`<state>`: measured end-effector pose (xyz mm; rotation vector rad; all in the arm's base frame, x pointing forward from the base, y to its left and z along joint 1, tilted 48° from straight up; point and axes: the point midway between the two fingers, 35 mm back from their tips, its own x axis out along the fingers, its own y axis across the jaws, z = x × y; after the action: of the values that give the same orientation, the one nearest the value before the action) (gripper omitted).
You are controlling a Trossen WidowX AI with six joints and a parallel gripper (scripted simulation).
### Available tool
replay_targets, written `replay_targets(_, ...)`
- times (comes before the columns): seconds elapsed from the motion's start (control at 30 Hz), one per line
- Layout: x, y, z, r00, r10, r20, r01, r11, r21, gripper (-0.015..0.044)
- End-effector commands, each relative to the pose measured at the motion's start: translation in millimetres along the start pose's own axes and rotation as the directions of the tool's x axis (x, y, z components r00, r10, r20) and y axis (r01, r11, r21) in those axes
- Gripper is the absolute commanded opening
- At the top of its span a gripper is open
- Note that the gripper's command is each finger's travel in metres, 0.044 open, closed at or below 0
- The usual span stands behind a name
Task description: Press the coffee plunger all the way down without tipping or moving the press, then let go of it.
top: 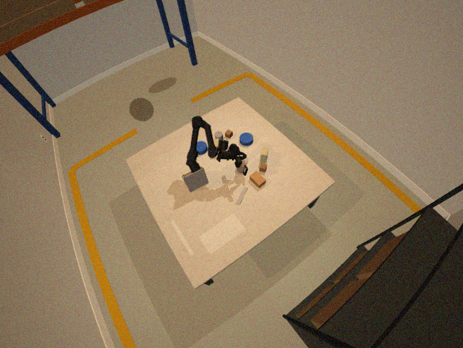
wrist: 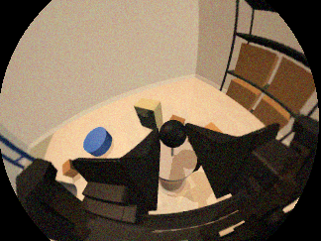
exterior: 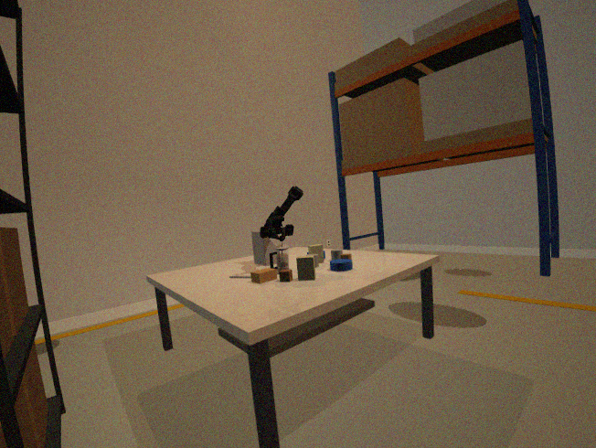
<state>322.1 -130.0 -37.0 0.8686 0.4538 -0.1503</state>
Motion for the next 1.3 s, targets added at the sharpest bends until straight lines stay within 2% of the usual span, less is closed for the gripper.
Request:
replay_targets(0.0,5.3,0.8,-16.1,0.998,0.008,-0.057,-0.006,1.0,0.025,0.0127)
replay_targets(1.27,15.0,-1.5,-9.1,0.998,0.008,-0.057,-0.007,1.0,0.024,0.0127)
